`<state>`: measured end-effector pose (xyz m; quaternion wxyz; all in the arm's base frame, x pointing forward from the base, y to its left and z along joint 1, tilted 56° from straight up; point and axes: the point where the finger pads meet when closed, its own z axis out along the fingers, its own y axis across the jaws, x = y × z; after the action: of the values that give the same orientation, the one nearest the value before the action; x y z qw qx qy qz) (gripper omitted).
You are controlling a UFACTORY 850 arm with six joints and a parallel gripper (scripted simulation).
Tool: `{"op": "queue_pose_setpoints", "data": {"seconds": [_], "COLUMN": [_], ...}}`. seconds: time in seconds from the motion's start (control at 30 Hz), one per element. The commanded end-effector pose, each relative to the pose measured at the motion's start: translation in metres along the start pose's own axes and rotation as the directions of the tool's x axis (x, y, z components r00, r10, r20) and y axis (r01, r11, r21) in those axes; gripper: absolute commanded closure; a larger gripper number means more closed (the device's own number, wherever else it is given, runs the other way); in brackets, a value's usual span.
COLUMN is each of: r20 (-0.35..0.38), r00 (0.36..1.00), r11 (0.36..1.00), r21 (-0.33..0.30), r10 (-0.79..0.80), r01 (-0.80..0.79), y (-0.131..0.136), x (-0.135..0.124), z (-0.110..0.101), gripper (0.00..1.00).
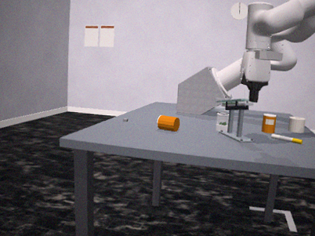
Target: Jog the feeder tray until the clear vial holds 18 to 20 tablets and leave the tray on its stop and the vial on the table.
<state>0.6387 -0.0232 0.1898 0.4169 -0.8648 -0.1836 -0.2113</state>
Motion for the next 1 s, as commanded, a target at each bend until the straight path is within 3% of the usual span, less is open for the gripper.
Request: {"op": "queue_pose_setpoints", "data": {"seconds": [0.0,0.7,0.97], "r20": [-0.002,-0.002,-0.002], "r00": [1.000,1.000,1.000], "r11": [1.000,1.000,1.000], "r21": [-0.002,-0.002,-0.002], "r10": [-0.003,-0.003,-0.003], "r01": [0.003,0.003,0.003], "y": [0.000,0.000,0.000], "x": [0.018,0.016,0.000], "z": [-0.004,-0.004,-0.001], "gripper": [1.00,1.00,1.00]}}
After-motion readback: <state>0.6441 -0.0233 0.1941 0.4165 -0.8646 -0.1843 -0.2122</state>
